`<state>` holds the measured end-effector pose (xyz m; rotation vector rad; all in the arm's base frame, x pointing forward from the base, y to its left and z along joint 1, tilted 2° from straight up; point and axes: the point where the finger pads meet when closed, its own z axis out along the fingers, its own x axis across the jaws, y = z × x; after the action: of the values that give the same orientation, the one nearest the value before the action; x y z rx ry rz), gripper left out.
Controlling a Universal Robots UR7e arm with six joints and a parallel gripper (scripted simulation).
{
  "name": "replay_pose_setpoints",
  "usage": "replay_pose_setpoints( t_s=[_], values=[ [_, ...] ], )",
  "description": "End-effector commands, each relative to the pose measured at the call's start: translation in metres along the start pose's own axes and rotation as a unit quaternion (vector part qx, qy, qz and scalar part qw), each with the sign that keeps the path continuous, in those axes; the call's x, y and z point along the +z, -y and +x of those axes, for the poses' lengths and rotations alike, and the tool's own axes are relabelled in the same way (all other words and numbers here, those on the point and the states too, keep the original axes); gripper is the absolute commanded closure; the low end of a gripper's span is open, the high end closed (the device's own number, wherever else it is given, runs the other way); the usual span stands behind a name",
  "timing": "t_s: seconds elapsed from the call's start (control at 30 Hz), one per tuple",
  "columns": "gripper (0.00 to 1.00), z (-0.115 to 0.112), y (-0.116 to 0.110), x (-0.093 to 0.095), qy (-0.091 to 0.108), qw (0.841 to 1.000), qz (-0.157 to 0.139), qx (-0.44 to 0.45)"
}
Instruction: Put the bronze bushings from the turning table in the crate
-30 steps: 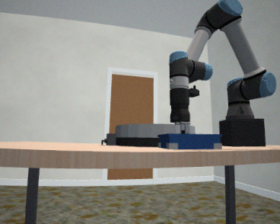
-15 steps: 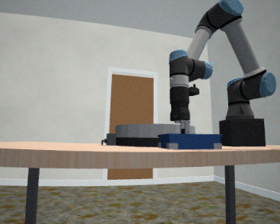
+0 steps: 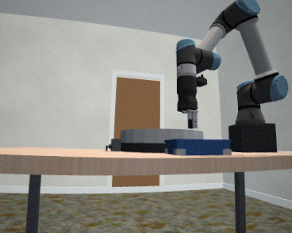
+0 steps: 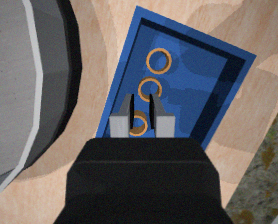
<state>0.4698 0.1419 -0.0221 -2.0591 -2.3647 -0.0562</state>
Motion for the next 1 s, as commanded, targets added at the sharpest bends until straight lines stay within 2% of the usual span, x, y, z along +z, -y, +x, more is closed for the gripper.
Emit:
replay_pose_setpoints(
  t_s=[0.0, 0.1, 0.27, 0.97],
  values=[
    [0.58, 0.0, 0.001, -0.004, 0.0, 1.0, 0.001, 0.0],
    [0.58, 0.0, 0.001, -0.004, 0.0, 1.0, 0.001, 0.0],
    [0.58, 0.0, 0.0, -0.062, 0.0, 1.0, 0.001, 0.0],
    [0.58, 0.0, 0.0, -0.061, 0.0, 1.0, 0.0, 0.0]
  ],
)
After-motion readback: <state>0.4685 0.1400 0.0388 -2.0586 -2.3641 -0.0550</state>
